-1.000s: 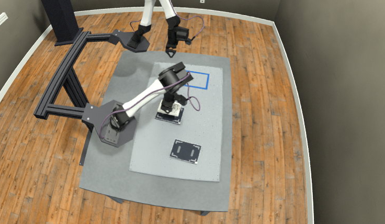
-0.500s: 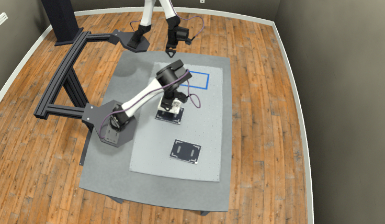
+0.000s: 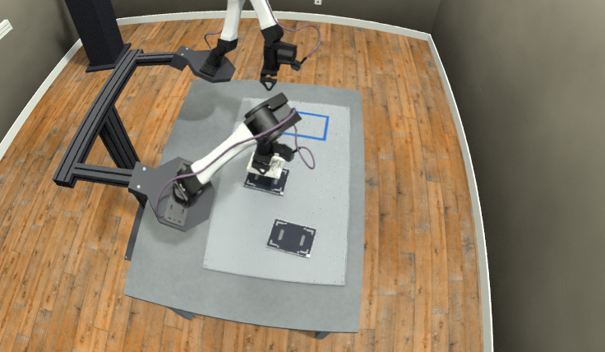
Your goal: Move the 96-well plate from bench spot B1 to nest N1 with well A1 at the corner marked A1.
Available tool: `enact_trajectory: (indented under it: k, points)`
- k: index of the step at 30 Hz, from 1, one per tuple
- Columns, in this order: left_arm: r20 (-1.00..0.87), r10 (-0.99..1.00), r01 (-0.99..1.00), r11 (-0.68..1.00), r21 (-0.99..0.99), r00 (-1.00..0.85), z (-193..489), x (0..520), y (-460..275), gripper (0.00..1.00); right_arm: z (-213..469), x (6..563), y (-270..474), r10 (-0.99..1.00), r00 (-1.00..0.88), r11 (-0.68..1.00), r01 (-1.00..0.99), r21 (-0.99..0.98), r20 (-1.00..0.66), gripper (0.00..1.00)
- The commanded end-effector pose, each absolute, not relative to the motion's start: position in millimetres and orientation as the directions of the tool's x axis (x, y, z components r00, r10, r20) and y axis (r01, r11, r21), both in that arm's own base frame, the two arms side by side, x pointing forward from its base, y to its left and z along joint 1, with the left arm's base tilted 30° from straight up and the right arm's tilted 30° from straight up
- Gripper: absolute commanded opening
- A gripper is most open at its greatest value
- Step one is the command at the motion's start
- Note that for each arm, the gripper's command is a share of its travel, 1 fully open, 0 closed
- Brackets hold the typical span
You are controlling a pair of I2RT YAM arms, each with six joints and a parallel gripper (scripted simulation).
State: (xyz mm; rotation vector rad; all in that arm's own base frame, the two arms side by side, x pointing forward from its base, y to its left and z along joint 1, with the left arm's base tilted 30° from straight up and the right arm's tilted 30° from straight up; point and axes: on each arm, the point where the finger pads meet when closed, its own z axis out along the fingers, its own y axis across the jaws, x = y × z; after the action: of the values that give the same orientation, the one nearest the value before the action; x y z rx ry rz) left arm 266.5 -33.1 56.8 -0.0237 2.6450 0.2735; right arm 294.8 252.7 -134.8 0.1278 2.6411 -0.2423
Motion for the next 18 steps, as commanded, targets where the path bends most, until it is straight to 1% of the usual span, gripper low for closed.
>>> enact_trajectory:
  k: [1,7,8,18]
  points:
    - [-0.465,0.033,-0.062,0.980,0.189,-0.885,58.5,266.9,-32.8,1.00,-132.5,294.5,254.3,0.052,-0.878,0.980,0.136,-0.144,-0.476,0.00]
    - [-0.465,0.033,-0.062,0.980,0.189,-0.885,58.5,266.9,-32.8,1.00,-139.2,297.8,248.2,0.060,-0.883,0.974,0.154,-0.166,-0.466,0.00]
    - [-0.465,0.033,-0.062,0.980,0.189,-0.885,58.5,266.9,-32.8,1.00,-120.2,306.4,252.4,0.109,-0.865,0.976,0.186,-0.111,-0.490,0.00]
    - [-0.465,0.033,-0.062,0.980,0.189,-0.885,58.5,266.9,-32.8,1.00,-113.0,314.5,229.2,0.098,-0.868,0.979,0.171,-0.108,-0.487,0.00]
